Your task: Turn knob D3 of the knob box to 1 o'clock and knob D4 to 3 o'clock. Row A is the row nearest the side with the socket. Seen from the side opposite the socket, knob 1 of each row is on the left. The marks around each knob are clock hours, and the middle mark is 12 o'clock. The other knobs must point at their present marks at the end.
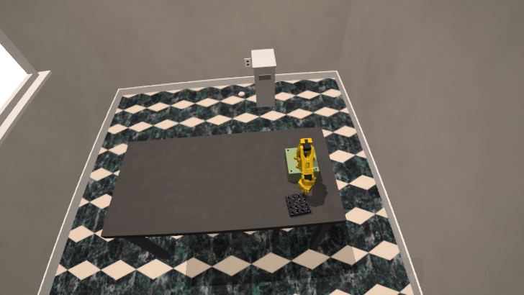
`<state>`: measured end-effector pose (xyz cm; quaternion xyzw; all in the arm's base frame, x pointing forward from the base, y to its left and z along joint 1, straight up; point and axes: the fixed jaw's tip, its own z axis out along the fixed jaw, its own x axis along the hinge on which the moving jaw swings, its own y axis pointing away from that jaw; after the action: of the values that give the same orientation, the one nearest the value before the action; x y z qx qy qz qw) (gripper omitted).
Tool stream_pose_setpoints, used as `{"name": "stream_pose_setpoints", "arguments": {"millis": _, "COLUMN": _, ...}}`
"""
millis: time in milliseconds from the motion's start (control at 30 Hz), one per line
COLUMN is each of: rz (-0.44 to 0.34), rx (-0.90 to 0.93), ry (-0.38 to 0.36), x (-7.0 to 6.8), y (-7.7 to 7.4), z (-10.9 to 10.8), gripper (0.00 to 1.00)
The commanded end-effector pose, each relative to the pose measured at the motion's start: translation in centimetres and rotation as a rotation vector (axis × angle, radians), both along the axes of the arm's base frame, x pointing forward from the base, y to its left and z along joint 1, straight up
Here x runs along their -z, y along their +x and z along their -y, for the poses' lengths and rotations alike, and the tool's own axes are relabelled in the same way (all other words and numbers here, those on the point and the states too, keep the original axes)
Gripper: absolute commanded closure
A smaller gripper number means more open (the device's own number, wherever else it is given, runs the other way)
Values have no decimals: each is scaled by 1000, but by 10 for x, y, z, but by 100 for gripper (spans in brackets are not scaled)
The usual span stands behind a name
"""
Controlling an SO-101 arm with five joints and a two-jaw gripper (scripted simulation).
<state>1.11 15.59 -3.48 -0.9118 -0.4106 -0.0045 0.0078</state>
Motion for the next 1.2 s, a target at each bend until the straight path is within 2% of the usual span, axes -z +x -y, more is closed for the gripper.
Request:
{"name": "stream_pose_setpoints", "arguments": {"millis": 0, "rz": -2, "rx": 12, "ry": -14, "x": 2, "y": 1, "z": 3, "gripper": 90}}
{"name": "stream_pose_setpoints", "arguments": {"millis": 1167, "rz": -2, "rx": 12, "ry": -14, "x": 3, "y": 1, "z": 1, "gripper": 90}}
